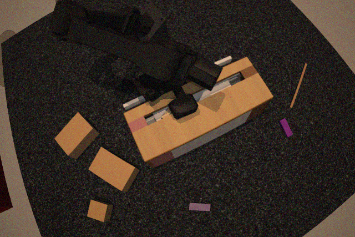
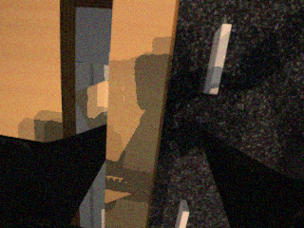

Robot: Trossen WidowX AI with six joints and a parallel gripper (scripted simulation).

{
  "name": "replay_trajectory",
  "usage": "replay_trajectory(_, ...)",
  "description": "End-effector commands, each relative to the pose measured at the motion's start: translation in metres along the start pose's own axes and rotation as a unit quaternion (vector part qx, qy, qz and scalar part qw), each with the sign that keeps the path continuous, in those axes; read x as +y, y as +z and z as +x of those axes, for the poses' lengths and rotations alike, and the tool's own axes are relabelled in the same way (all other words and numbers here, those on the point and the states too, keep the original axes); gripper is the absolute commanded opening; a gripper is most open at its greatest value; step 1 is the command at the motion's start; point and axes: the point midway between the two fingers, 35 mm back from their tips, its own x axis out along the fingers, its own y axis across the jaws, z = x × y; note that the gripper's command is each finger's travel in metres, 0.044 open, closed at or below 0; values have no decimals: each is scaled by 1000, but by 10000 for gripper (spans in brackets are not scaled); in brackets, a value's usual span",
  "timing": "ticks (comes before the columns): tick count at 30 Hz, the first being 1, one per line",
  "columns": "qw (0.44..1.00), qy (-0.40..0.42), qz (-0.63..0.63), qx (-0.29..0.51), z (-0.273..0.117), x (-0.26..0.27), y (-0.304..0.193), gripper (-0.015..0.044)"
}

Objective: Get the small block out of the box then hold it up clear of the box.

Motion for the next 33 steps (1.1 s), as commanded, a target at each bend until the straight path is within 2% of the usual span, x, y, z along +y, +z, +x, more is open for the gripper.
replay_trajectory(1, 1000, 1, 2, -1, 0, 1, 4, 400)
replay_trajectory(33, 1000, 1, 2, -3, 12, 1, 63, 400)
